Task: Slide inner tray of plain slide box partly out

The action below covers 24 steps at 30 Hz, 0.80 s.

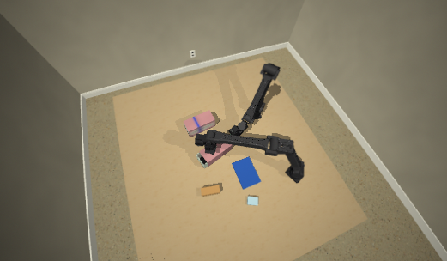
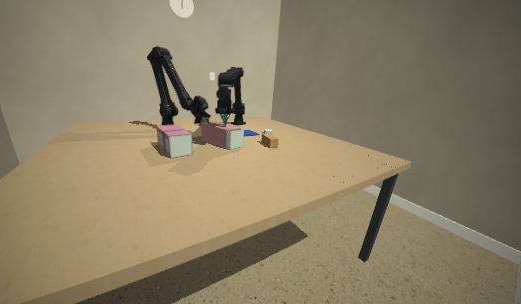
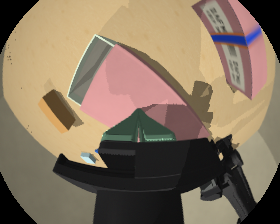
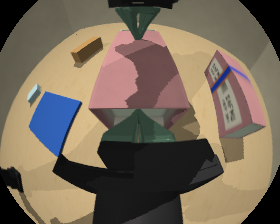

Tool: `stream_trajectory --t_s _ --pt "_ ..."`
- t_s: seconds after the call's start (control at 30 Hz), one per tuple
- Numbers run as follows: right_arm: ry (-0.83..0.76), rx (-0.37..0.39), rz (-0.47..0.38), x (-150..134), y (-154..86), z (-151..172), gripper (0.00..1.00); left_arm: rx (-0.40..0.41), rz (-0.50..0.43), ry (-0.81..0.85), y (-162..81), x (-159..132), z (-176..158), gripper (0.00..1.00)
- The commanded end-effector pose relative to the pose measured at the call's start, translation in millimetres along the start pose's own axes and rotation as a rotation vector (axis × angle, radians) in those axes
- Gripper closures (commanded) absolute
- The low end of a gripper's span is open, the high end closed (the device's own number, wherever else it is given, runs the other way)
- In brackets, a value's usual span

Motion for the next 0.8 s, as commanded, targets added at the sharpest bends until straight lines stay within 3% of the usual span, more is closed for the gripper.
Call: stream_trajectory --t_s 0.0,0.77 --pt "0.016 0.007 0.001 0 -10 2 1.00 -0.016 0.109 0.003 65 1 -2 1.00" --pt "0.022 0.007 -0.013 0 -51 2 1.00 -0.016 0.109 0.003 65 2 -2 1.00"
Point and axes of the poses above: on each arm, the point where the finger pads meet when closed, its own y axis out along the fingers, its own z axis across the jaws, x = y × z, the point moved 4 cm from there along -y, back along the fingers, and after that the axes turned 7 degrees about y, right-handed, at the moved point
